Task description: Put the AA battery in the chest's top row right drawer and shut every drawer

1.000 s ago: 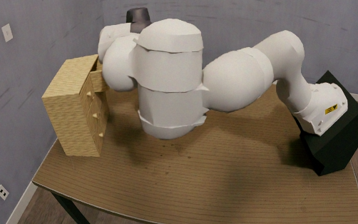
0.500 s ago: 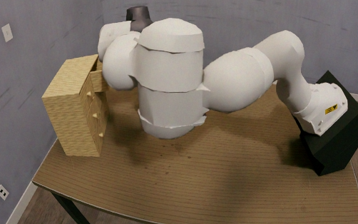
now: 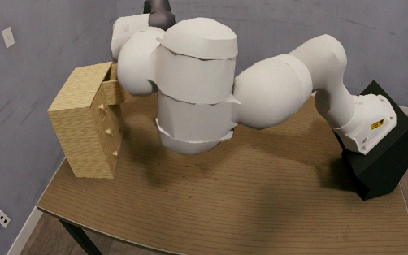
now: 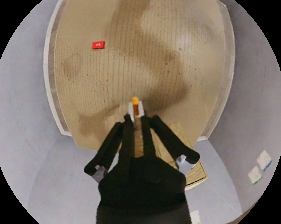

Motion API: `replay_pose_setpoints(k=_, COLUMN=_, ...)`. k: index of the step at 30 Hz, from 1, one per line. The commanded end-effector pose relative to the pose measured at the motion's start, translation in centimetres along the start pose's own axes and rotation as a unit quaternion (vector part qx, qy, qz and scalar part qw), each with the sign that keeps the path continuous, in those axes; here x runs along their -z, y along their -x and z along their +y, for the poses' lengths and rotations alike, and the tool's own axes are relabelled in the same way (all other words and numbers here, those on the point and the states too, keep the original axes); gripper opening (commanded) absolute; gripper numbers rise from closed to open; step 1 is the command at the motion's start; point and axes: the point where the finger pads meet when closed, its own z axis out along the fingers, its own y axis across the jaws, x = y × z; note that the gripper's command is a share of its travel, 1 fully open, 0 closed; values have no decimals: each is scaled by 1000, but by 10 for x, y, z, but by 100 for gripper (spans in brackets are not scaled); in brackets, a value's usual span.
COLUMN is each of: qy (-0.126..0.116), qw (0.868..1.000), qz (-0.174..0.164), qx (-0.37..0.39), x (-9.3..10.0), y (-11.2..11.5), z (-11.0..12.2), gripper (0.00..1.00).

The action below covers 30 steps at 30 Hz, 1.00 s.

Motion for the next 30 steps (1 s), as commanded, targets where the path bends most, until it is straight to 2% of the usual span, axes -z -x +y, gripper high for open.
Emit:
replay_pose_setpoints(k=1, qy=5, qw=1000, qz=4, qx=-1, x=11, y=-1, z=4, gripper=15)
replay_pose_setpoints(k=13, qy=5, qw=1000, qz=4, qx=-1, x=73, y=0, z=4, gripper=15)
replay_pose_setpoints(k=15, qy=5, qw=1000, qz=4, qx=-1, x=73, y=0, z=4, gripper=15)
replay_pose_setpoints(k=30, qy=5, qw=1000, qz=4, qx=-1, x=150, y=0, z=3, gripper=15)
